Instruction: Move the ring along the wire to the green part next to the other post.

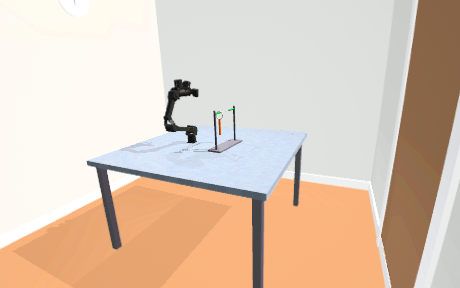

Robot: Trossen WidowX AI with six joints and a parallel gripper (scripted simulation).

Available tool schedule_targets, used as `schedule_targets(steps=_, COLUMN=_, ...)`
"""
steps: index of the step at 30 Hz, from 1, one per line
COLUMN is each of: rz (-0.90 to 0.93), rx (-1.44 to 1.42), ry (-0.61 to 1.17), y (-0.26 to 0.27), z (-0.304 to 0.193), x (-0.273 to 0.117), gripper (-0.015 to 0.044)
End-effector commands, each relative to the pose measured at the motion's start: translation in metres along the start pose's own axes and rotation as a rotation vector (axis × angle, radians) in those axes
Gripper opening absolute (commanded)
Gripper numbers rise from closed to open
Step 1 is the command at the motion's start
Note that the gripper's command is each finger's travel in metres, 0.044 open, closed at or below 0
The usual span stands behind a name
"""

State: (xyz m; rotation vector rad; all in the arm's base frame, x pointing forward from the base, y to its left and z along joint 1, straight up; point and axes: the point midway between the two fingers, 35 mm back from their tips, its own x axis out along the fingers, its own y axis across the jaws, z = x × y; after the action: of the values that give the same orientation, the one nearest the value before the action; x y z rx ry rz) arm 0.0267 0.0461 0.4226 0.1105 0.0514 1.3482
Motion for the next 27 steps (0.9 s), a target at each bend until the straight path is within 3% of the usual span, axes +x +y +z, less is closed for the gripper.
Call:
schedule_targets(steps=1, rz=-0.059, rx=-0.03, ry=0.019, y=0.002, z=-0.009, x=0.015, gripper=0.016)
schedule_targets(steps=15, rz=-0.316, rx=-0.09, ry=0.082, y=-0.025, z=-0.048, x=0.063, gripper=0.016)
schedule_targets(steps=27, rz=-0.528, rx=-0.102, ry=0.131, y=-0.074, z=-0.087, x=0.082, gripper=0.016)
